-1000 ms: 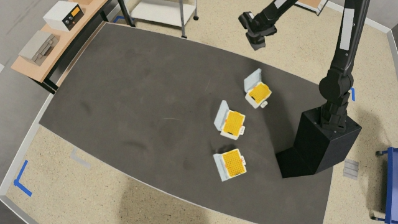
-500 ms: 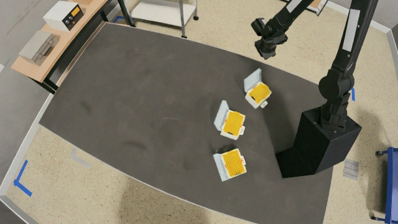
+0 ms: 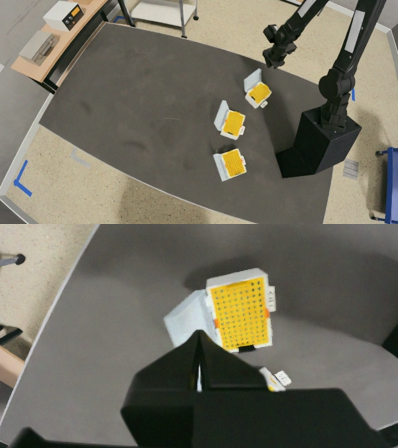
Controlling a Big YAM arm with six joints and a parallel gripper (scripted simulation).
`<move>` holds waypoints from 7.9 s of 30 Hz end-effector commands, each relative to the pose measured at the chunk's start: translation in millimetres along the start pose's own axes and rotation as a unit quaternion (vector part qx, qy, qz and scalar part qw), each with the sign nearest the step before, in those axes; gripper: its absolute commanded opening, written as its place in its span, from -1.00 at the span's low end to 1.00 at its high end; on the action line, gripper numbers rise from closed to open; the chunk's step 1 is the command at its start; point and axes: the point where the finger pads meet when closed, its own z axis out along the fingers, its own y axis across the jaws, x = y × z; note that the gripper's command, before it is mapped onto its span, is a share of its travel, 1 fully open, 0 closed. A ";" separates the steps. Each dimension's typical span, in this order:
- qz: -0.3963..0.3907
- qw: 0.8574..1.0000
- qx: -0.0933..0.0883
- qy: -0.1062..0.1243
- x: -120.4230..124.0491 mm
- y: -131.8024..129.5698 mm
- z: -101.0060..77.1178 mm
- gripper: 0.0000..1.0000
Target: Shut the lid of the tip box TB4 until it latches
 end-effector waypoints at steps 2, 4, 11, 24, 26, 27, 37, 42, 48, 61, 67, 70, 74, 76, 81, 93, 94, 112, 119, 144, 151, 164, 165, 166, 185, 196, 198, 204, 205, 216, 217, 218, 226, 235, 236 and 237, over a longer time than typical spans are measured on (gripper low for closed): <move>-0.007 1.000 0.000 -0.002 -7.6 -7.0 0.4 -1.00; -0.008 1.000 -0.001 0.014 -6.2 -13.1 -6.0 -1.00; -0.011 0.997 0.017 0.068 3.9 -49.3 -12.5 -1.00; -0.010 0.989 0.027 0.147 22.7 -99.3 -27.4 -1.00; -0.018 0.988 0.018 0.149 30.4 -103.1 -30.6 -1.00; -0.020 0.988 0.018 0.150 33.6 -107.5 -32.3 -1.00; -0.004 0.975 0.024 0.220 44.6 -144.5 -47.0 -1.00; 0.000 0.966 0.019 0.256 55.6 -163.7 -57.7 -1.00; 0.010 0.955 0.024 0.295 71.0 -191.4 -72.5 -1.00; 0.009 0.954 0.024 0.298 79.8 -193.8 -59.8 -1.00; 0.009 0.954 0.026 0.297 82.4 -196.6 -29.6 -1.00; 0.009 0.954 0.026 0.297 82.9 -197.0 -24.8 -1.00; 0.009 0.955 0.026 0.297 84.5 -198.7 -4.7 -1.00; 0.009 0.955 0.026 0.297 85.4 -199.5 5.2 -1.00; 0.009 0.955 0.027 0.297 87.5 -201.3 30.0 -1.00; 0.010 0.954 0.027 0.297 91.9 -204.7 79.7 -1.00; 0.010 0.954 0.027 0.297 92.3 -205.0 84.6 -1.00; 0.011 0.954 0.033 0.297 93.6 -213.2 115.5 -1.00; 0.011 0.954 0.033 0.297 93.6 -213.2 115.5 -1.00; 0.011 0.954 0.033 0.297 93.6 -213.2 115.5 -1.00; 0.011 0.954 0.033 0.297 93.6 -213.2 115.5 -1.00; 0.011 0.953 0.042 0.300 94.6 -218.5 86.2 -1.00; 0.011 0.953 0.041 0.300 93.4 -218.3 81.4 -1.00; 0.011 0.953 0.040 0.299 92.5 -218.1 76.6 -1.00; 0.013 0.954 0.036 0.298 84.4 -214.1 -3.7 -1.00; 0.012 0.954 0.034 0.296 82.3 -207.0 1.6 -1.00; -0.035 0.954 0.026 0.297 93.9 -196.5 1.0 -1.00; -0.116 0.947 0.043 0.297 118.8 -201.8 -1.4 -1.00; -0.116 0.947 0.043 0.297 118.8 -201.8 -1.4 -1.00; -0.215 0.927 0.080 0.296 155.7 -226.6 -3.8 -1.00; -0.231 0.923 0.083 0.295 159.9 -229.2 -4.3 -1.00; -0.247 0.919 0.086 0.295 164.1 -231.8 -4.8 -1.00; -0.287 0.908 0.091 0.290 189.2 -241.9 -6.6 -1.00; -0.237 0.922 0.099 0.290 196.0 -282.4 -19.8 -1.00; -0.237 0.922 0.098 0.290 198.7 -285.9 -20.3 -1.00; -0.238 0.922 0.098 0.289 201.4 -289.3 -20.8 -1.00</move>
